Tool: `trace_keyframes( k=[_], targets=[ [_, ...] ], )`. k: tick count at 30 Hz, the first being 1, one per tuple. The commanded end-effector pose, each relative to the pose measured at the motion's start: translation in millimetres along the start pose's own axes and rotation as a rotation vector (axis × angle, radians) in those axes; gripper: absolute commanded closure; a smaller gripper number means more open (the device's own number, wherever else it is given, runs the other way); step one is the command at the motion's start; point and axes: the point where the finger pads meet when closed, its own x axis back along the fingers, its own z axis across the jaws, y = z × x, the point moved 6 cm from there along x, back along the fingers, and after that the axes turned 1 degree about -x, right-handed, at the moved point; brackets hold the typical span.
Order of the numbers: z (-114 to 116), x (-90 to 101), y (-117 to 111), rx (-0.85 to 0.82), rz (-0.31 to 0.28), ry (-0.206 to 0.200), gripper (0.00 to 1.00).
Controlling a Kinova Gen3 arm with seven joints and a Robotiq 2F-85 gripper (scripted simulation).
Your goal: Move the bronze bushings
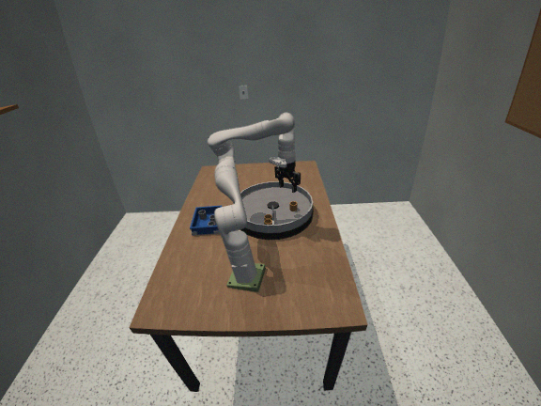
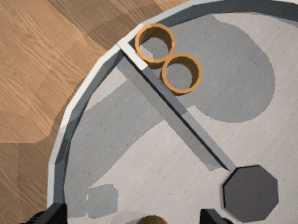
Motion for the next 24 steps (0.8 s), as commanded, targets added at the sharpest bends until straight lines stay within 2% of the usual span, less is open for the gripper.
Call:
trace_keyframes(
  k=[1,24],
  targets=[
    [0.0,5.8,-0.1,-0.011,0.001,0.007,0.0],
    [-0.2,5.4,-0.6,-0.013,0.001,0.008,0.0]
  ],
)
